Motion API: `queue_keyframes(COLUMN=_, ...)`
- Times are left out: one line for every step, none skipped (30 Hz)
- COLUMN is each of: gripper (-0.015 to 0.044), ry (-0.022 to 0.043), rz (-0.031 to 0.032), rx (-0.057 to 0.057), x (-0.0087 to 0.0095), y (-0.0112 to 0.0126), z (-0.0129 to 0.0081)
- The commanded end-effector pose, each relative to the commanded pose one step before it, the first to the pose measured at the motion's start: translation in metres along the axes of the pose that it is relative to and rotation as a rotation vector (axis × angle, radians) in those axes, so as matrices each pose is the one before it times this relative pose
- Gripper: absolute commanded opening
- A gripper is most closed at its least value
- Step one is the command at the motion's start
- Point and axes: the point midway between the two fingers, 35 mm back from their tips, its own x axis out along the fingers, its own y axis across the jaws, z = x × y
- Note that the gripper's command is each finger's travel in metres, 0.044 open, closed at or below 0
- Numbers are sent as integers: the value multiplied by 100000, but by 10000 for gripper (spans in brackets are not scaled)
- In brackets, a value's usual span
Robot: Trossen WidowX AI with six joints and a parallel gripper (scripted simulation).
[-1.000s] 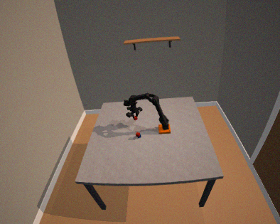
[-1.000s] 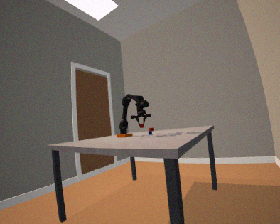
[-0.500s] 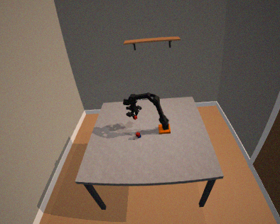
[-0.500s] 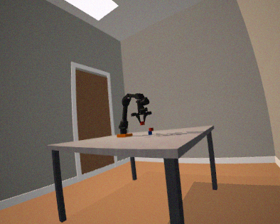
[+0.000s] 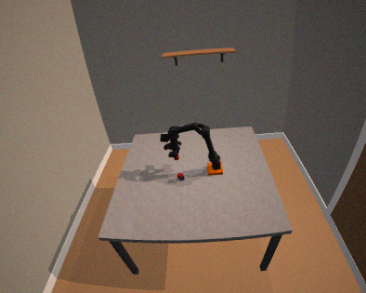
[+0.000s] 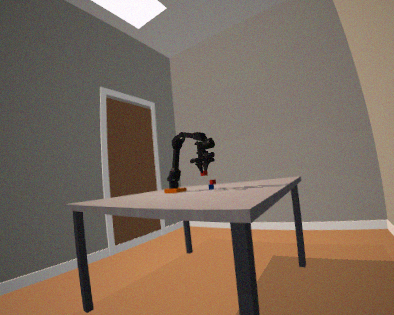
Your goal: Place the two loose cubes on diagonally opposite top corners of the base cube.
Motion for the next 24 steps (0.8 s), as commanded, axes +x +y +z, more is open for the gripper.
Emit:
queue_keyframes(gripper=105, ry=152, rz=-40, rx=-12238, x=118, y=1076, z=-463)
queue_keyframes(gripper=105, ry=4, rz=22, rx=-3460, x=16, y=306, z=-75)
queue_keyframes(gripper=105, ry=3, rz=22, rx=-3460, x=17, y=307, z=-67)
queue_keyframes(gripper=105, ry=3, rz=22, rx=-3460, x=17, y=307, z=-60)
queue_keyframes(gripper=105, ry=2, rz=23, rx=-3460, x=17, y=308, z=-52)
queue_keyframes(gripper=105, ry=1, rz=23, rx=-3460, x=17, y=308, z=-45)
queue_keyframes(gripper=105, ry=1, rz=23, rx=-3460, x=18, y=308, z=-37)
queue_keyframes(gripper=105, ry=0, rz=24, rx=-3460, x=18, y=308, z=-29)
queue_keyframes(gripper=105, ry=-1, rz=24, rx=-3460, x=18, y=308, z=-22)
queue_keyframes(gripper=105, ry=-2, rz=24, rx=-3460, x=19, y=308, z=-14)
queue_keyframes(gripper=105, ry=-2, rz=25, rx=-3460, x=19, y=307, z=-7)
queue_keyframes(gripper=105, ry=-3, rz=25, rx=-3460, x=19, y=307, z=1)
queue_keyframes(gripper=105, ry=-4, rz=25, rx=-3460, x=19, y=306, z=8)
queue_keyframes(gripper=105, ry=-5, rz=25, rx=-3460, x=20, y=305, z=15)
queue_keyframes(gripper=105, ry=-5, rz=25, rx=-3460, x=20, y=303, z=23)
queue_keyframes(gripper=105, ry=-6, rz=25, rx=-3460, x=20, y=302, z=30)
queue_keyframes(gripper=105, ry=-7, rz=26, rx=-3460, x=21, y=300, z=37)
queue_keyframes(gripper=105, ry=-8, rz=26, rx=-3460, x=21, y=299, z=44)
queue_keyframes(gripper=105, ry=-9, rz=26, rx=-3460, x=21, y=297, z=51)
queue_keyframes(gripper=105, ry=-10, rz=26, rx=-3460, x=21, y=295, z=58)
queue_keyframes(gripper=105, ry=-10, rz=26, rx=-3460, x=22, y=292, z=65)
queue_keyframes(gripper=105, ry=-11, rz=26, rx=-3460, x=22, y=290, z=72)
queue_keyframes(gripper=105, ry=-12, rz=26, rx=-3460, x=22, y=287, z=79)
queue_keyframes(gripper=105, ry=-13, rz=26, rx=-3460, x=23, y=285, z=86)
